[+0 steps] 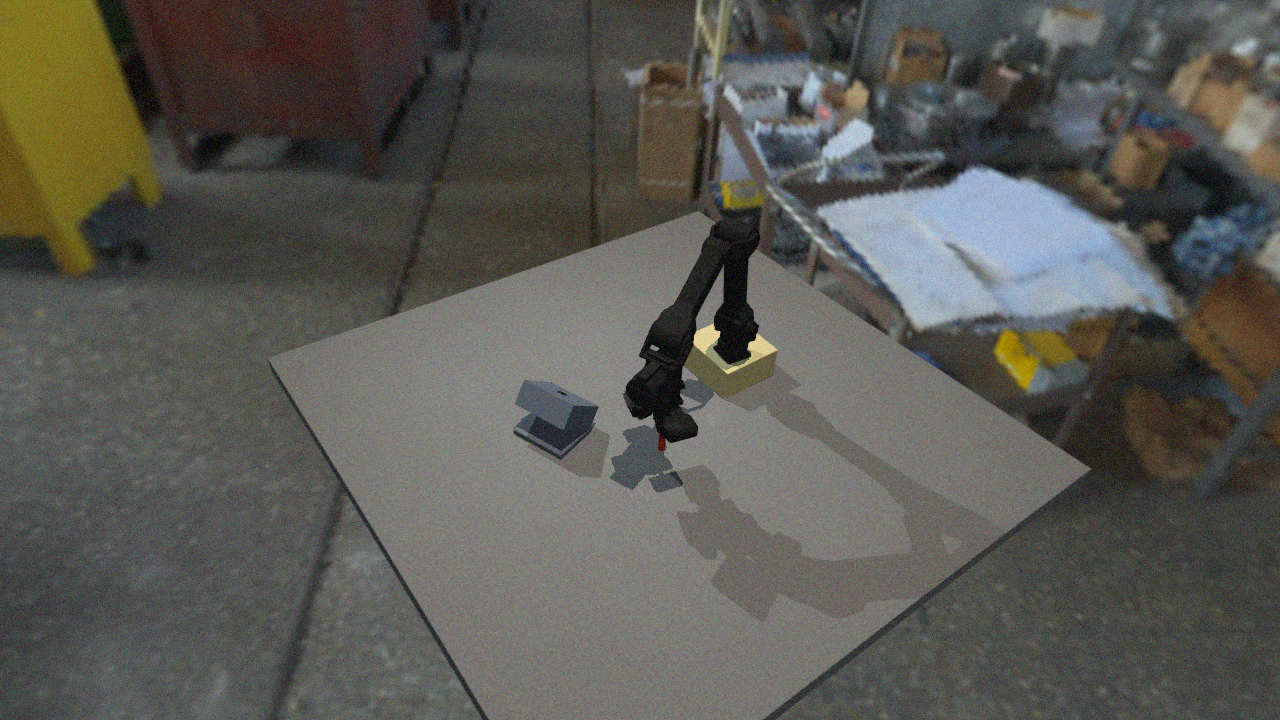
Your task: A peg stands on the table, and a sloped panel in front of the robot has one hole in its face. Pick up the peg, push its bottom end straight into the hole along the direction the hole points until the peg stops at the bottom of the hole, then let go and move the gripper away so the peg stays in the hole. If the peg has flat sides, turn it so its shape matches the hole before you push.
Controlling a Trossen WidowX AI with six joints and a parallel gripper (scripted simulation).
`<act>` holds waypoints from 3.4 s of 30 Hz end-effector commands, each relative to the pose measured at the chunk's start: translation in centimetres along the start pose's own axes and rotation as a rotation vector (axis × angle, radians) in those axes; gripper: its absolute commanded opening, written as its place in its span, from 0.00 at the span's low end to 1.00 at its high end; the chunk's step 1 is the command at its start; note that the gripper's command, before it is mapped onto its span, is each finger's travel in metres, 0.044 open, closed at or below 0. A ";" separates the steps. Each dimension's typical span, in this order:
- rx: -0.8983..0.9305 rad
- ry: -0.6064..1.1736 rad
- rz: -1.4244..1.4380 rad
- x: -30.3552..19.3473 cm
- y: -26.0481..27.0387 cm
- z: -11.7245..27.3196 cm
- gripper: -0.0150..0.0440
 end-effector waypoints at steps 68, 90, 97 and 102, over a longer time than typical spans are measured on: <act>0.184 0.000 -0.387 4.9 -6.6 5.2 0.25; 0.259 -0.007 -0.530 6.2 -9.4 5.7 0.25; 0.283 -0.010 -0.575 6.5 -10.3 5.8 0.25; 0.300 -0.013 -0.606 6.8 -11.0 5.9 0.25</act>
Point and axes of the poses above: the point midway between the two fingers, 35 mm back from their tips, its own z axis back along the fingers, its own y axis across the jaws, x = y × z, the point moved 10 cm from there along z, back along the fingers, and after that the axes turned 13 degrees about -z, right-handed, at the moved point
